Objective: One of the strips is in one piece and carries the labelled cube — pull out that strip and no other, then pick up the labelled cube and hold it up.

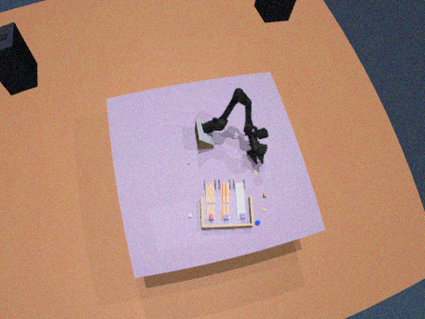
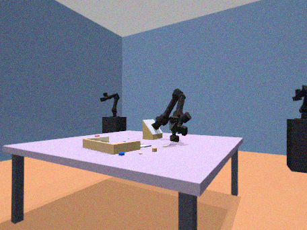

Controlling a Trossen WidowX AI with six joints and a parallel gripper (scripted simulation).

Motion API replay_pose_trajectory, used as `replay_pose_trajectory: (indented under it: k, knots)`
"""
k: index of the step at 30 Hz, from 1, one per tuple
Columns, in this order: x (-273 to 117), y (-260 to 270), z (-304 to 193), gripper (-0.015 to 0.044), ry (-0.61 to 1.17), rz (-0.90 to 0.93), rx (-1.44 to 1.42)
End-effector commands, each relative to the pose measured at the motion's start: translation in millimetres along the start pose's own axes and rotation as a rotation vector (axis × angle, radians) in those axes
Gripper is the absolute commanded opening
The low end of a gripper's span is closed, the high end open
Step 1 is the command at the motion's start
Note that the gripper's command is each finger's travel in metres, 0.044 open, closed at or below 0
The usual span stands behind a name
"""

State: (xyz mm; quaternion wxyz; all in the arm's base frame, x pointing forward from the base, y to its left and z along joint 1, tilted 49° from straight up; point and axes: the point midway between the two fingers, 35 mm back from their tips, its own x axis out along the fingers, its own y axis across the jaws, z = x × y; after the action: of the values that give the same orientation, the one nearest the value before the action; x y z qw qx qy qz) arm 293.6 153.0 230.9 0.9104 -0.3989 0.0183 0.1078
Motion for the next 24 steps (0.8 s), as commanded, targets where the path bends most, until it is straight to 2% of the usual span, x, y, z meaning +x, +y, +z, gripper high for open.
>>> replay_pose_trajectory:
  k: [1,13,18,24]
  knots:
    - [1,0,-1,0.0400,0.002,0.002,0.005]
    - [47,-28,-111,0.0400,0.162,0.137,0.447]
    - [45,-44,-163,0.0400,0.226,0.171,0.708]
    - [26,-66,-220,0.0400,0.270,0.183,1.061]
